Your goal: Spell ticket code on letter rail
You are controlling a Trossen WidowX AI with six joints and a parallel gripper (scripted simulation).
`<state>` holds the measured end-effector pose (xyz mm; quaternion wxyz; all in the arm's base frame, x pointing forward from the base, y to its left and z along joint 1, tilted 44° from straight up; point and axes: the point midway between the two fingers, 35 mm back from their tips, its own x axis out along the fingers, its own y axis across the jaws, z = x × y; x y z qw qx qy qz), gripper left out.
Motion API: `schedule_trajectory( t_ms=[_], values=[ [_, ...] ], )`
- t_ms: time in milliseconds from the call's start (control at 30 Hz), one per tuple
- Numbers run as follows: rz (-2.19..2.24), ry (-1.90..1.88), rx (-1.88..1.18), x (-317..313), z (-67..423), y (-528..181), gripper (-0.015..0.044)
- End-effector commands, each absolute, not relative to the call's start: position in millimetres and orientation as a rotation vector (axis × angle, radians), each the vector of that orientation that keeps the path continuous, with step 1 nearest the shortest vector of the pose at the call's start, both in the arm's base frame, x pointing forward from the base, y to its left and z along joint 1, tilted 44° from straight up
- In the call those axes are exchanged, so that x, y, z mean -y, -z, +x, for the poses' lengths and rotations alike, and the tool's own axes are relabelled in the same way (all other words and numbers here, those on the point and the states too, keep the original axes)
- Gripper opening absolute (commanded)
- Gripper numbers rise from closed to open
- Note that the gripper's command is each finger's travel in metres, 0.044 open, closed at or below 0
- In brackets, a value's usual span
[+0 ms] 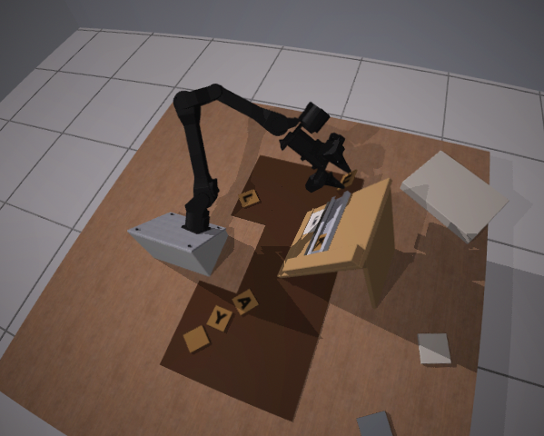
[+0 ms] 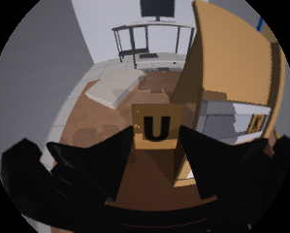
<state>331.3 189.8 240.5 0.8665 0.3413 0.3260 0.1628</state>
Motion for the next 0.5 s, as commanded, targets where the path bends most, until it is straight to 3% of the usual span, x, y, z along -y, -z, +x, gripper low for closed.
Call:
schedule_trajectory(
  t_ms=[0, 467],
  values=[
    [0.709, -0.344, -0.685, -188.2, 330.9, -237.2, 0.0],
    [0.709, -0.343, -0.685, -183.2, 331.4, -232.2, 0.0]
  ],
)
